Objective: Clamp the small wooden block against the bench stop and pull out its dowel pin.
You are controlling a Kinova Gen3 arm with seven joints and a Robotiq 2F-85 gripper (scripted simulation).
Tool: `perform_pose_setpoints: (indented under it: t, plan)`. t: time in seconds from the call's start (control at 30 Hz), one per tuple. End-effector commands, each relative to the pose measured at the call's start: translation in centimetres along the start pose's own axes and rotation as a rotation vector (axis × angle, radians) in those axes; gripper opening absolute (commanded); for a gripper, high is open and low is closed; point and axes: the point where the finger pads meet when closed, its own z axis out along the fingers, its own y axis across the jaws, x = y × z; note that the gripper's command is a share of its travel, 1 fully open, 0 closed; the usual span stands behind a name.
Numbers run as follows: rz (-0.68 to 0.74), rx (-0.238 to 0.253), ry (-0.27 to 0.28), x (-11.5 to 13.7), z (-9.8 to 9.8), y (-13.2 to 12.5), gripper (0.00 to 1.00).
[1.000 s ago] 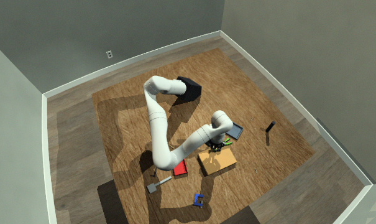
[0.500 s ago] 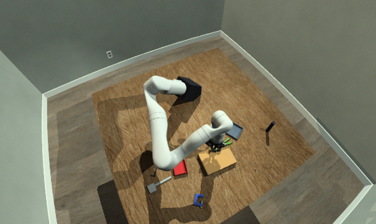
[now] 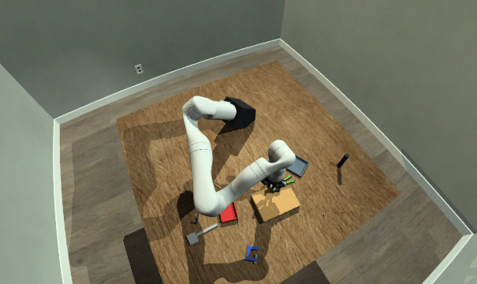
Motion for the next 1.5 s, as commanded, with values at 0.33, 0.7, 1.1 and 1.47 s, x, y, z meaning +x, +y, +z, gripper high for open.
perform_pose_setpoints:
  t: [0.33,0.7,1.1,1.47]
  plan:
    - [-0.078,-0.002,-0.001,-0.03,-0.15,0.04,0.1]
    - [-0.146,-0.002,-0.001,-0.03,-0.16,0.04,0.1]
    - [-0.214,-0.002,-0.001,-0.03,-0.17,0.04,0.1]
    - [-0.284,-0.002,-0.001,-0.03,-0.18,0.04,0.1]
